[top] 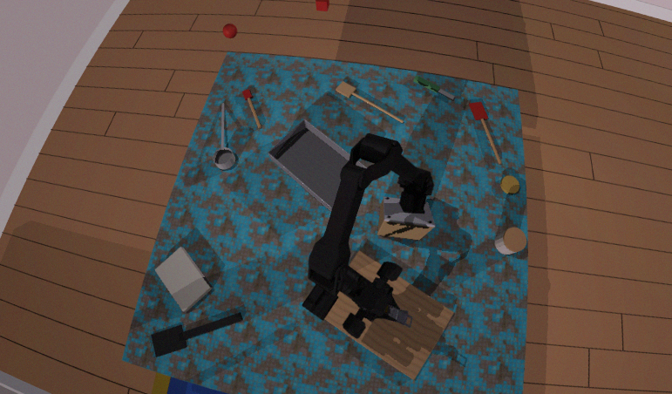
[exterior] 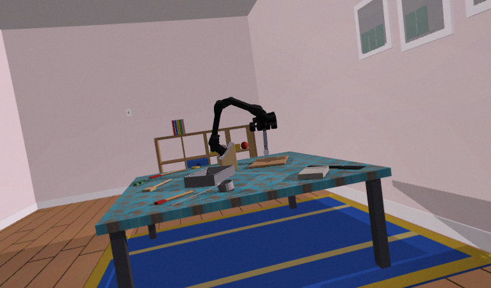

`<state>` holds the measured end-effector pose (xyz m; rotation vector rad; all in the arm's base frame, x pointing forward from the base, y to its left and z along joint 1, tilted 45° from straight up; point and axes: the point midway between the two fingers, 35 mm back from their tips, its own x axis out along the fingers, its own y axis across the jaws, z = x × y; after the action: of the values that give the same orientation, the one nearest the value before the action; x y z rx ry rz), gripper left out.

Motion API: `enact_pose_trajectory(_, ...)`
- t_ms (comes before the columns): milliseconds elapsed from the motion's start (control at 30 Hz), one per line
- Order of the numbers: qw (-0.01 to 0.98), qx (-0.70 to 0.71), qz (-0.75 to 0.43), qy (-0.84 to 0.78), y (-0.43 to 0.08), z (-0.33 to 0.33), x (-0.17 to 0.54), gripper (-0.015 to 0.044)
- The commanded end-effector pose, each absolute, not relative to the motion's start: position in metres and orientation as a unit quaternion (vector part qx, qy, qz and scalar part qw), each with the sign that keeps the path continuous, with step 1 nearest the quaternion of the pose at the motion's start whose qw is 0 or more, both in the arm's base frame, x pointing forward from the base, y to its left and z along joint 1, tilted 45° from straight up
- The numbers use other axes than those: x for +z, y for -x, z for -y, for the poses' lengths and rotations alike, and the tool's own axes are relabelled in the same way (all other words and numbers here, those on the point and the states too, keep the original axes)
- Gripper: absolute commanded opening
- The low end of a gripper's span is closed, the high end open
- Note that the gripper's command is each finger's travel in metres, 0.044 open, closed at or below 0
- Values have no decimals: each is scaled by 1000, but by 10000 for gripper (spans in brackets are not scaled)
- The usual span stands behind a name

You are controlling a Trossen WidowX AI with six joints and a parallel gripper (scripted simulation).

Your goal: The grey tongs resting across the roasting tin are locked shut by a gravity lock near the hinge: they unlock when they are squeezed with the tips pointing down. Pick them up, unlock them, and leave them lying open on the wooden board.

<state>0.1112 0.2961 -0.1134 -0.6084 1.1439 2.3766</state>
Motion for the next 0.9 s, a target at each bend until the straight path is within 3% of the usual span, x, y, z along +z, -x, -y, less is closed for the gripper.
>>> enact_pose_trajectory(0, 218, 860, -408, 215, -111, -298, -112, -150)
enact_pose_trajectory(267, 200, 853, -419, 237, -106, -297, -117, -150)
enact_pose_trajectory(867, 33, 728, -485, 483, -77, -276, -156, -150)
